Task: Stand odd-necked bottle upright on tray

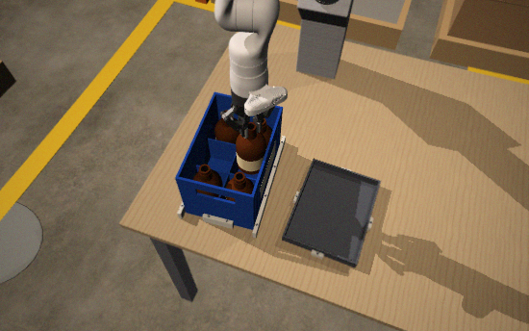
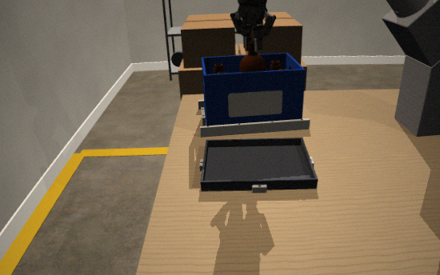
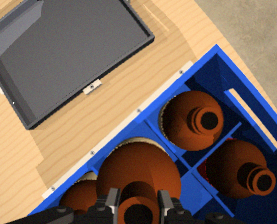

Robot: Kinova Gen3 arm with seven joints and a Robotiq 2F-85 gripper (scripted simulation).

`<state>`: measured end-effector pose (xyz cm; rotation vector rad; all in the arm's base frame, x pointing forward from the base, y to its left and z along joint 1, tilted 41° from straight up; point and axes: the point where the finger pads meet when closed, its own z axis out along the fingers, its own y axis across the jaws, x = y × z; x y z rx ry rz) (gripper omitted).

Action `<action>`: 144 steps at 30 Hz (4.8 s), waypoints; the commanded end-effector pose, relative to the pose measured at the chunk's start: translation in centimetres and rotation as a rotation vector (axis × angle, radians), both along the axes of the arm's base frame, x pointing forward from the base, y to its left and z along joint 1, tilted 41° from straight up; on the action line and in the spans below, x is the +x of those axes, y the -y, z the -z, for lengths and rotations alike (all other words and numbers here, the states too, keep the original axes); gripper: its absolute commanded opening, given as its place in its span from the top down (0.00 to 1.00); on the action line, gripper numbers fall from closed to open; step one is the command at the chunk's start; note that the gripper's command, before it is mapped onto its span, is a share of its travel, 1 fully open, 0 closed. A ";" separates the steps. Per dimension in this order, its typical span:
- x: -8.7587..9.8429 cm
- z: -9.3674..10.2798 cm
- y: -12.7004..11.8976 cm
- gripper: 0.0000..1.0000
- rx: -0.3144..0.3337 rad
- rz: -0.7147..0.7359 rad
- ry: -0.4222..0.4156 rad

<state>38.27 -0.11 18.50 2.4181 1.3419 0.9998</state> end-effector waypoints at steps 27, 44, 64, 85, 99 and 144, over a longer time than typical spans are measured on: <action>-1.2 -1.5 0.5 1.00 -0.002 0.006 0.003; -1.9 -2.3 0.7 1.00 -0.002 0.006 0.003; -2.3 -2.8 0.8 1.00 -0.003 0.006 0.003; -2.3 -2.9 0.8 1.00 -0.003 0.006 0.003; -2.3 -2.9 0.8 1.00 -0.003 0.006 0.003; -3.6 -4.3 1.0 1.00 -0.002 0.006 0.003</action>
